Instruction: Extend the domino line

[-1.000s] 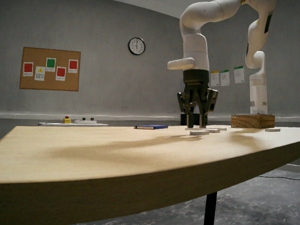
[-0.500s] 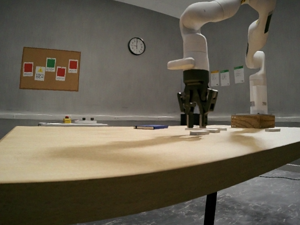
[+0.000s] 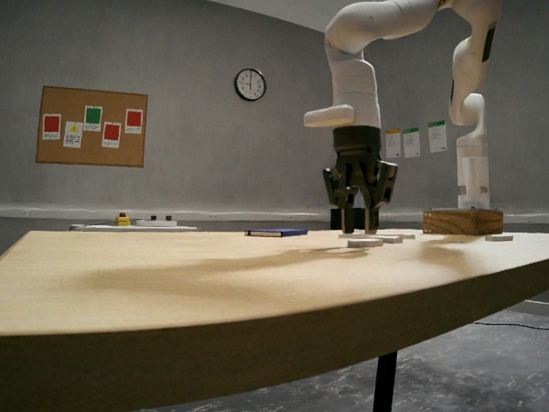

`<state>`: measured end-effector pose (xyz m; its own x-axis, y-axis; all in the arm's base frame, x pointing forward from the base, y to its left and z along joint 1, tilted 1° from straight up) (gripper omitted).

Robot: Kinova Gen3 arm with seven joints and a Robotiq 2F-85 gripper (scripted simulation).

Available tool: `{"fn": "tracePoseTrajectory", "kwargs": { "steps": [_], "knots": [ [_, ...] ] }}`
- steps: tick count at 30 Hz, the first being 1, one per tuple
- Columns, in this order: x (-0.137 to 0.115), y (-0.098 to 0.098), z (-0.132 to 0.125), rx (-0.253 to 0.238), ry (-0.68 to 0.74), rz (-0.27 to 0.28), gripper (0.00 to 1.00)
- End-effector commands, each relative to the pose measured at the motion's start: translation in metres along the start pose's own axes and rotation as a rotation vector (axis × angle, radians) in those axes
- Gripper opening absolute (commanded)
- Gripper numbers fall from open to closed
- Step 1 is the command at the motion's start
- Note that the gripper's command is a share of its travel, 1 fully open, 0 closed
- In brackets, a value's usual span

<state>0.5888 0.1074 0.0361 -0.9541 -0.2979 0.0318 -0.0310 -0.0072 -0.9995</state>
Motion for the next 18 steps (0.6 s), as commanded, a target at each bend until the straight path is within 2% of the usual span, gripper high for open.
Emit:
{"fn": "tracePoseTrajectory", "kwargs": {
  "steps": [1, 5, 18],
  "knots": [
    [-0.0059, -0.0079, 0.0000, -0.019, -0.001, -0.061, 0.49],
    [-0.0078, -0.0132, 0.0019, -0.025, 0.001, -0.110, 0.49],
    [-0.0083, -0.0069, 0.0020, -0.025, 0.001, -0.111, 0.49]
  ]
}}
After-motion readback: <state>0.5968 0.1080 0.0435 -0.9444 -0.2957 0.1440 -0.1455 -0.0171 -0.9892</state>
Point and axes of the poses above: the point where the finger pads meet when closed, its own y axis out along the fingers, its own z axis across the jaws, x = y × z, the point moved 7 cm from there along -y, back along the fingers, and after that the axes turned 14 degrees about -y, right-handed, at the moved point
